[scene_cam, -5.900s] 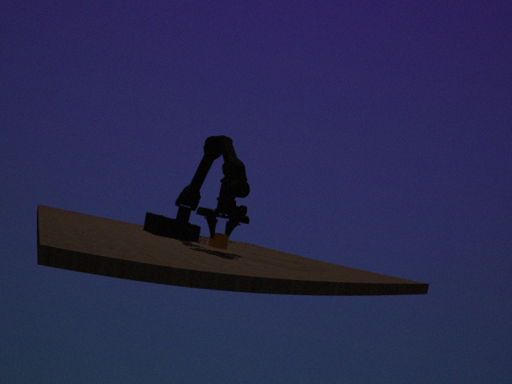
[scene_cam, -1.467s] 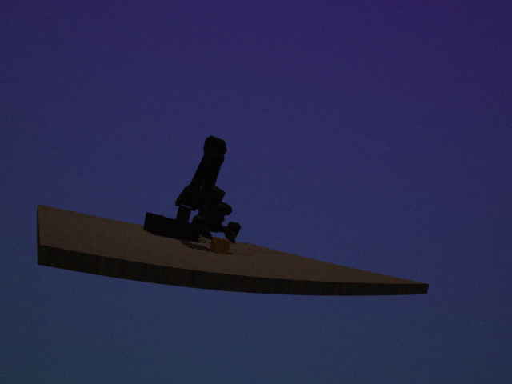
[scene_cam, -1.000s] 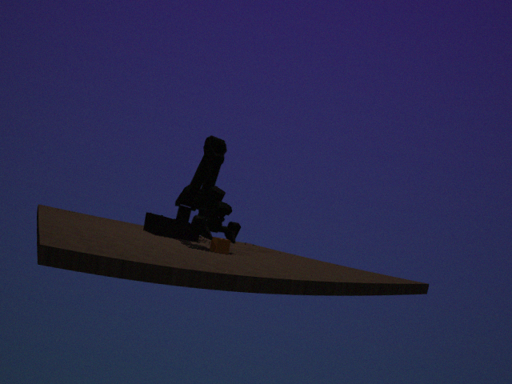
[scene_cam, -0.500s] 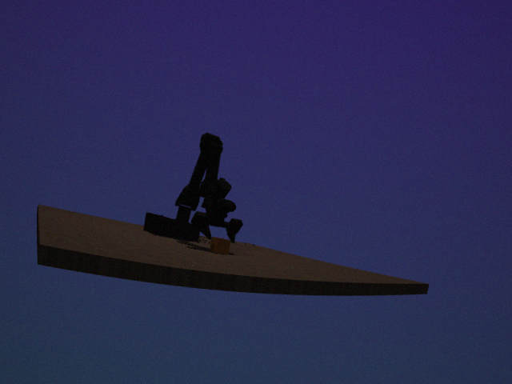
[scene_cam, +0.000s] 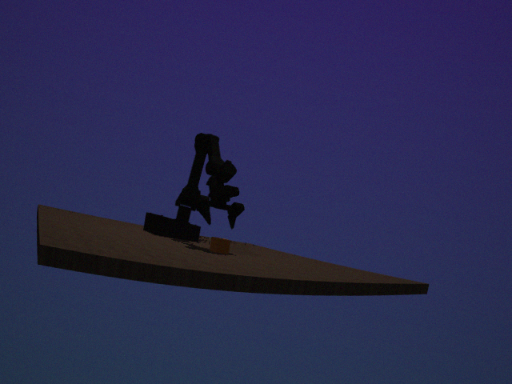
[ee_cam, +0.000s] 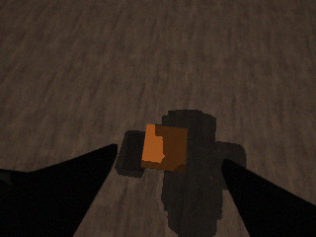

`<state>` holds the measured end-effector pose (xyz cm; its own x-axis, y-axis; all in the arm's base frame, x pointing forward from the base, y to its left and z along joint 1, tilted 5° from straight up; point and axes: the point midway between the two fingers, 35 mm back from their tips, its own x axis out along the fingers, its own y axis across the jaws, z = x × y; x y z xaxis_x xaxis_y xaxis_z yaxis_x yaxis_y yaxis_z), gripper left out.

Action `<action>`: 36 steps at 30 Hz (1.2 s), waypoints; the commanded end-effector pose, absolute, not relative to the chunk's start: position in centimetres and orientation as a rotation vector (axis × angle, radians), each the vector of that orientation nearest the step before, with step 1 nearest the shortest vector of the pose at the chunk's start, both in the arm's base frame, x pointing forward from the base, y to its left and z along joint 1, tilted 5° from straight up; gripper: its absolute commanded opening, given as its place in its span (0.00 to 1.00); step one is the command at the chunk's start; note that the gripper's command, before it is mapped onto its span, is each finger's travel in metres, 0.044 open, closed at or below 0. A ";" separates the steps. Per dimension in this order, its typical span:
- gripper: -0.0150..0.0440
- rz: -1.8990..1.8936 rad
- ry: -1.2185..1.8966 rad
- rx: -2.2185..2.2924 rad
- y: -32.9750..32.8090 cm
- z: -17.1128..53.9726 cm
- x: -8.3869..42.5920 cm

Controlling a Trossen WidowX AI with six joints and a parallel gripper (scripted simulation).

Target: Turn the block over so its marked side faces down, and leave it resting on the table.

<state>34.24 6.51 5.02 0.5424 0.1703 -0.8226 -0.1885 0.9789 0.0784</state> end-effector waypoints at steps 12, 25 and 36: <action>1.00 0.217 1.339 -0.064 6.9 7.1 36.7; 1.00 0.218 1.552 -0.089 7.1 7.2 37.3; 1.00 0.218 1.552 -0.089 7.4 3.3 37.3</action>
<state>37.45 7.42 4.27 0.0098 0.0875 -0.9961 -0.1987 0.9765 0.0838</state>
